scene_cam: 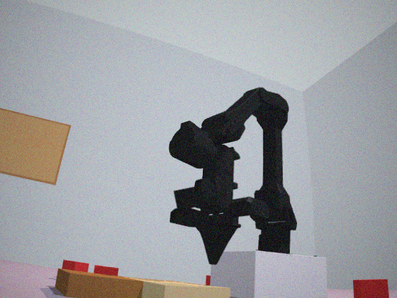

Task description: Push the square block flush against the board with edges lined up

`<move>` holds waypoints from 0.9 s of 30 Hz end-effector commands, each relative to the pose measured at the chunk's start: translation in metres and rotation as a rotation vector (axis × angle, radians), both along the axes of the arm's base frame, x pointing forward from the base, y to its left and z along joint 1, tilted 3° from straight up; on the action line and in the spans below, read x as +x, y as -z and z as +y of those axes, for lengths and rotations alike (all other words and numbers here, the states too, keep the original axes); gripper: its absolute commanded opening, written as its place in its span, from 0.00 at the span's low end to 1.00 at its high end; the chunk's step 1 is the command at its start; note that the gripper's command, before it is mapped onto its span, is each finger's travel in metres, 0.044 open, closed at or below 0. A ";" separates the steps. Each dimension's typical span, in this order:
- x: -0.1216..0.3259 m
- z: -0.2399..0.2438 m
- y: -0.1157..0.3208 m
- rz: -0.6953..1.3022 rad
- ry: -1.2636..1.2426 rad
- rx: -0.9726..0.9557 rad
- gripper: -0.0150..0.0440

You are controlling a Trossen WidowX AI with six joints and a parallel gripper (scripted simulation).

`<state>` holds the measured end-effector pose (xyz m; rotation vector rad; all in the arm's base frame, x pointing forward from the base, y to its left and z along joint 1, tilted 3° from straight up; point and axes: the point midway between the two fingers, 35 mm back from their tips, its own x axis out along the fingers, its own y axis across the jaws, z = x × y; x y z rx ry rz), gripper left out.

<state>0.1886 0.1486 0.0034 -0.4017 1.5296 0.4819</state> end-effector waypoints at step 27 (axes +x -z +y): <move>0.036 0.091 -0.010 -0.048 -1.014 0.022 0.25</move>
